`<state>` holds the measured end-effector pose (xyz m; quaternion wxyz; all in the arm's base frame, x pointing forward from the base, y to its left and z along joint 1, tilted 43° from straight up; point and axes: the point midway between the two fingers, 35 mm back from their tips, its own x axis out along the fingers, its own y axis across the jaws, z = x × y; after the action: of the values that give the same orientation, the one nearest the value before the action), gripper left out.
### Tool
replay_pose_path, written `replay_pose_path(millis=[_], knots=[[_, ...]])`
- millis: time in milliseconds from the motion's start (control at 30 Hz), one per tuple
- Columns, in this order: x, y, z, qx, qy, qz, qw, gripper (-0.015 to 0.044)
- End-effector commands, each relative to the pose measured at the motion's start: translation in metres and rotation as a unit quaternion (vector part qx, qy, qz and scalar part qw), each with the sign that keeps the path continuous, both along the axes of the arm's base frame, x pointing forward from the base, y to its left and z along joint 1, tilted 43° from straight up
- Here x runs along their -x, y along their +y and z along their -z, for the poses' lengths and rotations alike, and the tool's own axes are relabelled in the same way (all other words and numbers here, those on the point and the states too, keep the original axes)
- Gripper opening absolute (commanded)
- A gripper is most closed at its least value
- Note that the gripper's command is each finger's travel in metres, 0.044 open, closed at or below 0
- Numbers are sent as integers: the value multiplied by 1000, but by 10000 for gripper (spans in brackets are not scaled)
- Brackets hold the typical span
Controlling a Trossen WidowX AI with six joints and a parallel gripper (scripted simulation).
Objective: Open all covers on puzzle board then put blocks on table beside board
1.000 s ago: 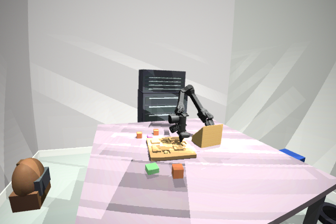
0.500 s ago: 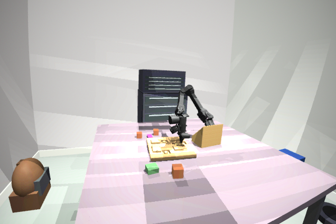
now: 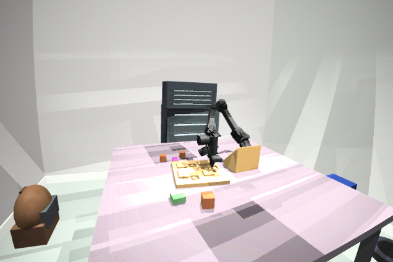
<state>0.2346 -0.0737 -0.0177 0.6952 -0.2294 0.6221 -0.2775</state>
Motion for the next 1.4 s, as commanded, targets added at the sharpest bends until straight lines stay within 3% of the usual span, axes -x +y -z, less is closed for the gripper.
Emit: replay_pose_path(millis=[0,1367], knots=[[3,0,1,3,2,-2,1000,0],[14,4,9,3,0,1,1000,0]])
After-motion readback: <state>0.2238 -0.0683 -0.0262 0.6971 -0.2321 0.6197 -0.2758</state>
